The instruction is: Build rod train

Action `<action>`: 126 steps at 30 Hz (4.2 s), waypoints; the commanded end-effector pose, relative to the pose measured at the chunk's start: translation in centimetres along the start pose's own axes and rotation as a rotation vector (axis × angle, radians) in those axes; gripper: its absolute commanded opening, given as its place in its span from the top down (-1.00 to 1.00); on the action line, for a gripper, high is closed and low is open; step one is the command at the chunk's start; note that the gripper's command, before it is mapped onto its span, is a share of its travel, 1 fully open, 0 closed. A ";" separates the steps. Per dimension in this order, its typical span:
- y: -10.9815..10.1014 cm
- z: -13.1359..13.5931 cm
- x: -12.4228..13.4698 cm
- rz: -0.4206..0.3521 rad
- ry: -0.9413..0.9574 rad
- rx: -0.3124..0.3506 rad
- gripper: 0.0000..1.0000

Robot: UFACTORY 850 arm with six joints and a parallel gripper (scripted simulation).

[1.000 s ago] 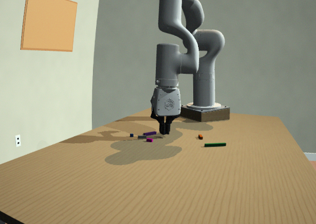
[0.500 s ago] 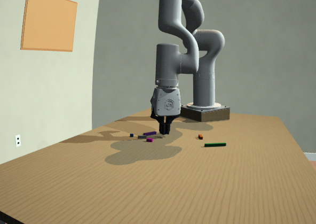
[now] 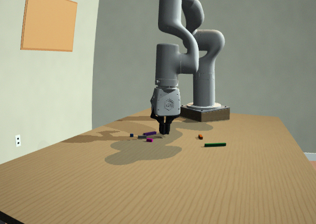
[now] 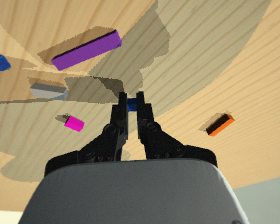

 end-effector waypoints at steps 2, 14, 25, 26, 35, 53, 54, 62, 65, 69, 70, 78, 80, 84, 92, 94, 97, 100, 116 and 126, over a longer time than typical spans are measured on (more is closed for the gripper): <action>-0.1 -0.1 0.0 -0.001 0.000 -0.001 0.92; 0.1 -0.1 0.0 -0.001 0.000 -0.001 0.92; 0.9 -0.1 0.0 -0.001 0.000 -0.001 0.92; 0.9 -0.1 0.0 -0.001 0.000 -0.001 0.92; 1.2 -0.1 0.0 -0.001 0.000 -0.001 0.92; 1.2 -0.1 0.0 -0.001 0.000 -0.001 0.92; 1.2 -0.1 0.0 -0.001 0.000 -0.001 0.92; 1.2 -0.1 0.0 -0.001 0.000 -0.001 0.92; 1.2 -0.1 0.0 -0.001 0.000 -0.001 0.92; 1.2 -0.1 0.0 -0.001 0.000 -0.001 0.84; 1.2 -0.1 0.0 -0.001 0.000 -0.001 0.84; 1.2 -0.1 0.0 -0.001 0.000 -0.001 0.68; 1.2 -0.1 0.0 -0.001 0.000 -0.001 0.59; 1.2 -0.1 0.0 -0.001 0.000 -0.001 0.51; 1.2 -0.1 0.0 -0.001 0.000 -0.001 0.51; 1.2 -0.1 0.0 -0.001 0.000 -0.001 0.51; 1.1 -0.1 0.0 -0.001 0.000 -0.001 0.51; 0.6 -0.1 0.0 -0.001 0.000 -0.001 0.51; -6.2 -0.1 0.0 -0.001 0.000 -0.001 0.51; -7.8 0.0 0.0 -0.001 0.000 -0.001 0.51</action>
Point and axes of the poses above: the point where the finger pads meet when closed, its own y axis out along the fingers, its own z axis across the jaws, x = y × z, the point moved 8 cm from there along -y, back along the fingers, and after that the axes turned 2 degrees about -y, right-handed, at the moved point
